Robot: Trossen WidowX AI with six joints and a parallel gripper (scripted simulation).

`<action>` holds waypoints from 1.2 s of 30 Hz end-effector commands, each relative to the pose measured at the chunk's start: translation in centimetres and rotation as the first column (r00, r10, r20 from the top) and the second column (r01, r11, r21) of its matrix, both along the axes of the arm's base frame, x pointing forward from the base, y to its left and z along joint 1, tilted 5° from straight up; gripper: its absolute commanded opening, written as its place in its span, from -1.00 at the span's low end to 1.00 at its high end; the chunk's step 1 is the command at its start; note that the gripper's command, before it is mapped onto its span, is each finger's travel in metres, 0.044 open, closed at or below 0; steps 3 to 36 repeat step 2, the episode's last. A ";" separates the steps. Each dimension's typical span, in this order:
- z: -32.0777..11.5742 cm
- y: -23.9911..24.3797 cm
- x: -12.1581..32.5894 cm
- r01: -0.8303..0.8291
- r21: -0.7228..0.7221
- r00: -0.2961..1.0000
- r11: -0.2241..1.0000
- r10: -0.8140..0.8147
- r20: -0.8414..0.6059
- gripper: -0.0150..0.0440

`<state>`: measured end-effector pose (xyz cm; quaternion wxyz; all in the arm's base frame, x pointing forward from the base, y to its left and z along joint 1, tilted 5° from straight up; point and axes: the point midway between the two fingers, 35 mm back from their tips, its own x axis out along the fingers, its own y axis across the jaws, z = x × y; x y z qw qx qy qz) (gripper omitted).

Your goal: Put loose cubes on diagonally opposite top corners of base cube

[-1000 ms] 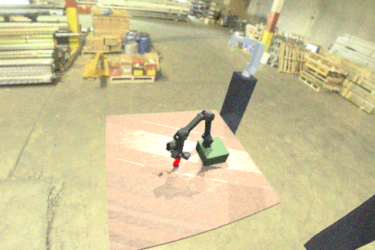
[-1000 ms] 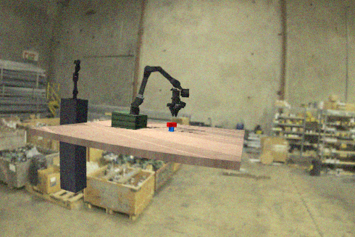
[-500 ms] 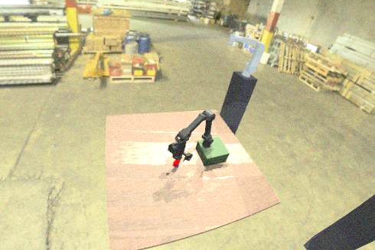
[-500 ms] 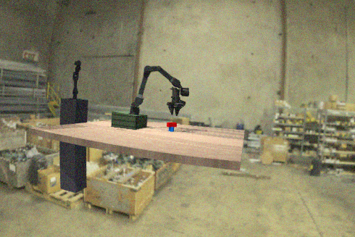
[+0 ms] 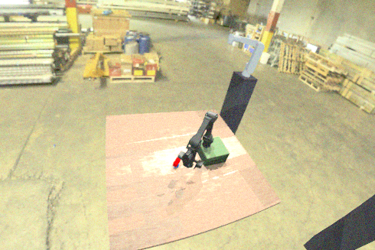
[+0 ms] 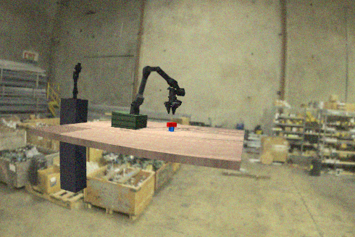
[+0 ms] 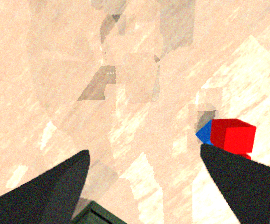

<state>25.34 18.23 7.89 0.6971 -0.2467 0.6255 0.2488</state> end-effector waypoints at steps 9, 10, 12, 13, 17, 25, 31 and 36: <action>0.0 0.0 -0.1 0.003 -0.005 1.000 1.000 -0.003 0.002 0.86; 0.0 0.0 -0.1 0.003 -0.005 1.000 1.000 -0.003 0.002 0.86; 0.0 0.0 -0.1 0.003 -0.005 1.000 1.000 -0.003 0.002 0.86; 0.0 0.0 -0.1 0.003 -0.005 1.000 1.000 -0.003 0.002 0.86; 0.0 0.0 -0.1 0.003 -0.005 1.000 1.000 -0.003 0.002 0.86; 0.0 0.0 -0.1 0.003 -0.005 1.000 1.000 -0.003 0.002 0.86; 0.0 0.0 -0.1 0.003 -0.005 1.000 1.000 -0.003 0.002 0.86; 0.0 0.0 -0.1 0.003 -0.005 1.000 1.000 -0.003 0.002 0.86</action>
